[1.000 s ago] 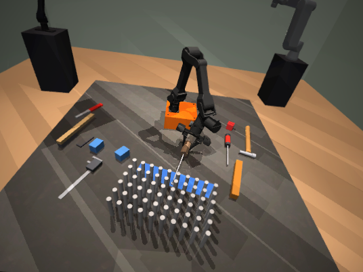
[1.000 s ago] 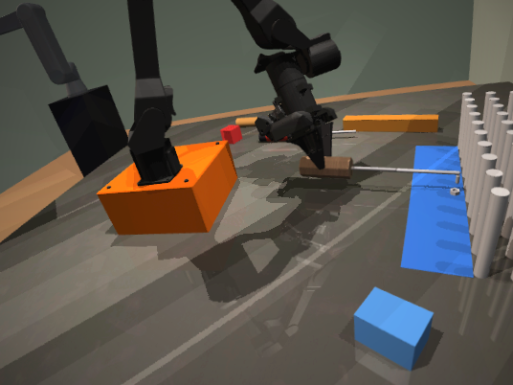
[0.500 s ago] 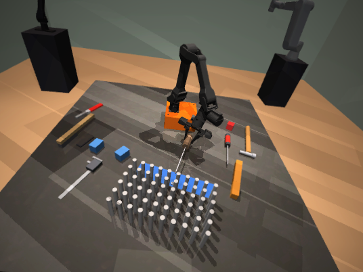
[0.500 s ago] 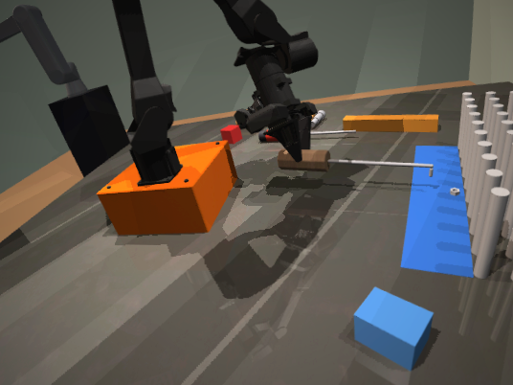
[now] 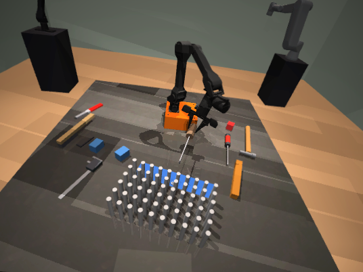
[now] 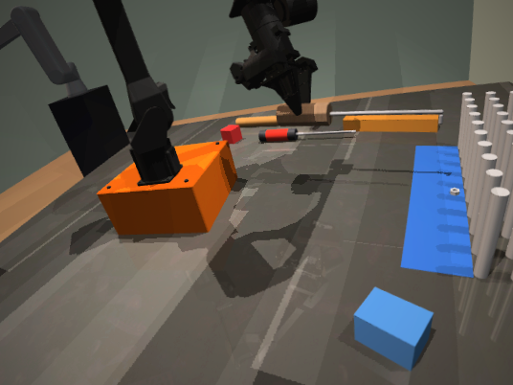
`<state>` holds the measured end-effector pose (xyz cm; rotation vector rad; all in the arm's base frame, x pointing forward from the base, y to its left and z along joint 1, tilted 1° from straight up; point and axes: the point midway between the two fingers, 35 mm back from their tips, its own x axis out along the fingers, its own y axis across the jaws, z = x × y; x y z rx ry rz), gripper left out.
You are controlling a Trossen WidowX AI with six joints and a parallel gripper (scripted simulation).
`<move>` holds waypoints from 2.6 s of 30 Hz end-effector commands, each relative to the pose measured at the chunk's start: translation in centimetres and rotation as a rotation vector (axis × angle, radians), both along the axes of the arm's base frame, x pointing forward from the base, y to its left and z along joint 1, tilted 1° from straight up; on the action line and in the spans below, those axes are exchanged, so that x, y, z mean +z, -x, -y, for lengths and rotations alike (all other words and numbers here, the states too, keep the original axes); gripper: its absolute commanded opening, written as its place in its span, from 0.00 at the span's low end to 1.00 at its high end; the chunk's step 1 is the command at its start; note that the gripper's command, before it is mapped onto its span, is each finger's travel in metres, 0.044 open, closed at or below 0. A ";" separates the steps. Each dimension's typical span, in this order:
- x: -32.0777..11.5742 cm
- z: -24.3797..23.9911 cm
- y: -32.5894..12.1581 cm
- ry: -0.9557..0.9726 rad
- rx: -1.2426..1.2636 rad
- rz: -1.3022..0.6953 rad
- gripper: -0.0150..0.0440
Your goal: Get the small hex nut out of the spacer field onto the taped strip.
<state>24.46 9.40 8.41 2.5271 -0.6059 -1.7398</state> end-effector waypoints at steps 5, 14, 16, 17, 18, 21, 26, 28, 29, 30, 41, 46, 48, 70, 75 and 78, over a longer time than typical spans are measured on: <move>4.5 0.6 0.5 -0.003 0.004 0.015 0.25; 3.0 2.1 -1.0 -0.078 -0.238 0.021 0.25; 3.0 2.6 -1.4 -0.097 -0.302 0.026 0.25; 3.0 2.8 -1.5 -0.107 -0.334 0.029 0.25; 3.0 3.1 -1.7 -0.117 -0.366 0.032 0.25; 3.1 3.9 -2.1 -0.146 -0.463 0.042 0.25; 3.1 5.2 -2.7 -0.191 -0.624 0.059 0.25; 3.1 5.8 -3.0 -0.208 -0.687 0.065 0.25; 3.2 6.1 -3.1 -0.216 -0.719 0.069 0.25; 3.2 6.4 -3.3 -0.224 -0.751 0.073 0.25; 3.3 9.8 -4.3 -0.308 -1.106 0.112 0.25; 3.4 11.4 -4.5 -0.342 -1.267 0.130 0.25; 3.4 12.1 -4.6 -0.355 -1.328 0.137 0.25; 3.6 19.4 -4.7 -0.477 -2.014 0.226 0.25; 3.7 21.2 -4.6 -0.502 -2.183 0.250 0.25; 3.9 22.4 -4.5 -0.522 -2.275 0.271 0.25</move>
